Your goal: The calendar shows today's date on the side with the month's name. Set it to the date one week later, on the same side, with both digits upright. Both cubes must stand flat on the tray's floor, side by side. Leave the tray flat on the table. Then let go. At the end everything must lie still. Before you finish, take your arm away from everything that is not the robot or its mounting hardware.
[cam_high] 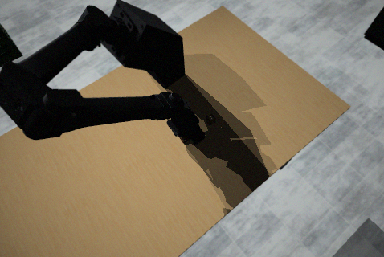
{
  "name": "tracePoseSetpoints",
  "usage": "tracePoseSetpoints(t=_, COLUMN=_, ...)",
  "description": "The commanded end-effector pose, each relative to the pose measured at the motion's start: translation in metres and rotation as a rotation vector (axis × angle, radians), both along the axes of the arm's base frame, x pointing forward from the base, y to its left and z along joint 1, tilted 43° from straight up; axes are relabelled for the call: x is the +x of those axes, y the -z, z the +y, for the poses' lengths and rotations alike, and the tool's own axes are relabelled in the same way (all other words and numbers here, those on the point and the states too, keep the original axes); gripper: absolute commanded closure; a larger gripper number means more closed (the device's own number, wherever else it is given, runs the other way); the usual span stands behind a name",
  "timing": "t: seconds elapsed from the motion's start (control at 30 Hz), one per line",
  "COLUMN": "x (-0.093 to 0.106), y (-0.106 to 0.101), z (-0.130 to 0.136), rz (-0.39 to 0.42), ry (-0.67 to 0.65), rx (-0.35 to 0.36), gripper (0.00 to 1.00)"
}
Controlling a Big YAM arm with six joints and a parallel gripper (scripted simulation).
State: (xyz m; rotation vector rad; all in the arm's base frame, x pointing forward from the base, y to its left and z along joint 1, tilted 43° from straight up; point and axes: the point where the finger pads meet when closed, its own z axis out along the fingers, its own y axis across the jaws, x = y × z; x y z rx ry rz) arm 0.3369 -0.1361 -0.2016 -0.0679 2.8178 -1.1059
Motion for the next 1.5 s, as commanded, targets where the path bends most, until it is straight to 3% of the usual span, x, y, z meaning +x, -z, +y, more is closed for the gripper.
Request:
tracePoseSetpoints(t=0.0, x=0.0082, y=0.0006, z=-0.0008, rz=-0.015, ry=-0.009, rx=0.000, gripper=0.75)
tracePoseSetpoints(t=1.0, x=0.0082, y=0.0006, z=-0.0008, rz=-0.015, ry=-0.009, rx=0.000, gripper=0.75)
tracePoseSetpoints(t=1.47, x=0.0082, y=0.0006, z=-0.0008, rz=-0.015, ry=-0.009, rx=0.000, gripper=0.55)
